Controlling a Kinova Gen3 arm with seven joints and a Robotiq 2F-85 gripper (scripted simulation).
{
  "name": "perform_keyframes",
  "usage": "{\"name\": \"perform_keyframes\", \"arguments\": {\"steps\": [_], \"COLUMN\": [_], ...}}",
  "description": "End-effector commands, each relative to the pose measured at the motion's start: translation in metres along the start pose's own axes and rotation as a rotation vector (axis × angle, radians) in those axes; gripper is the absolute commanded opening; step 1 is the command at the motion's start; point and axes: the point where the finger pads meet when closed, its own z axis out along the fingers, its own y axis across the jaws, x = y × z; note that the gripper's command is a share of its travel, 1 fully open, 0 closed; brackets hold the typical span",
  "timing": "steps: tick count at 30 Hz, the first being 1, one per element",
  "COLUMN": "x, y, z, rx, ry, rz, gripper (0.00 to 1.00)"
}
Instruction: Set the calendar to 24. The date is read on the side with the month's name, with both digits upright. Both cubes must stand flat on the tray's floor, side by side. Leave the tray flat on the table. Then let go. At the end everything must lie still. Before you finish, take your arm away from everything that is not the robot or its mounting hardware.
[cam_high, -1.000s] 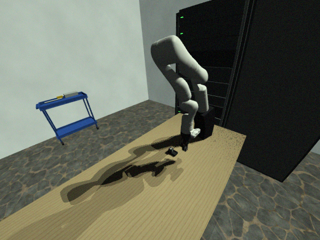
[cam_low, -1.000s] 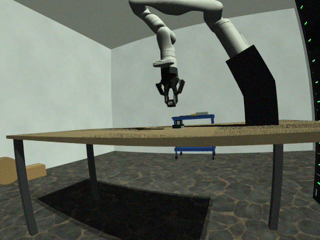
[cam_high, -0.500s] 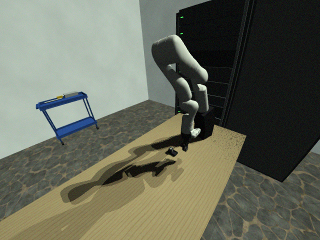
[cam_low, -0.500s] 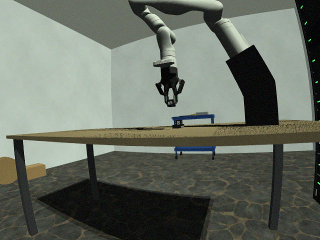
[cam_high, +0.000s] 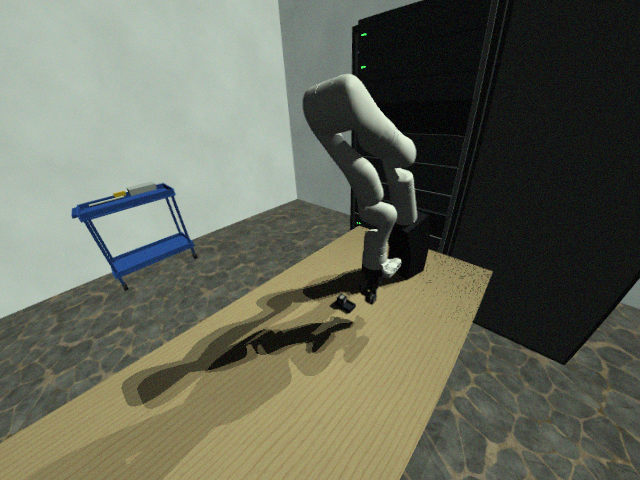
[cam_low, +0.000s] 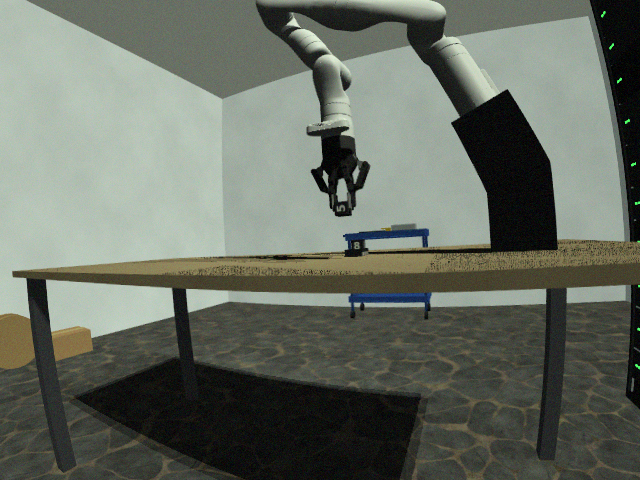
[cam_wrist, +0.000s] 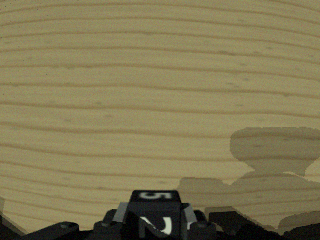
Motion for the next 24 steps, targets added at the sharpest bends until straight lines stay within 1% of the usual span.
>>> {"name": "perform_keyframes", "arguments": {"steps": [1,3,15,17,18,21,24], "x": [-0.001,-0.001,-0.001,-0.001,-0.001,-0.001,-0.001], "y": [0.001,0.005,0.003,0.003,0.002,0.003,0.002], "z": [0.006,0.013,0.068,0.068,0.072,0.082,0.088], "rx": [-0.001,-0.014,-0.006,-0.006,-0.001,-0.006,-0.001], "ry": [-0.001,-0.001,-0.001,-0.001,0.000,0.000,0.000], "rz": [-0.011,-0.011,-0.011,-0.011,-0.011,-0.011,-0.011], "gripper": [0.26,0.26,0.26,0.26,0.26,0.26,0.26]}}
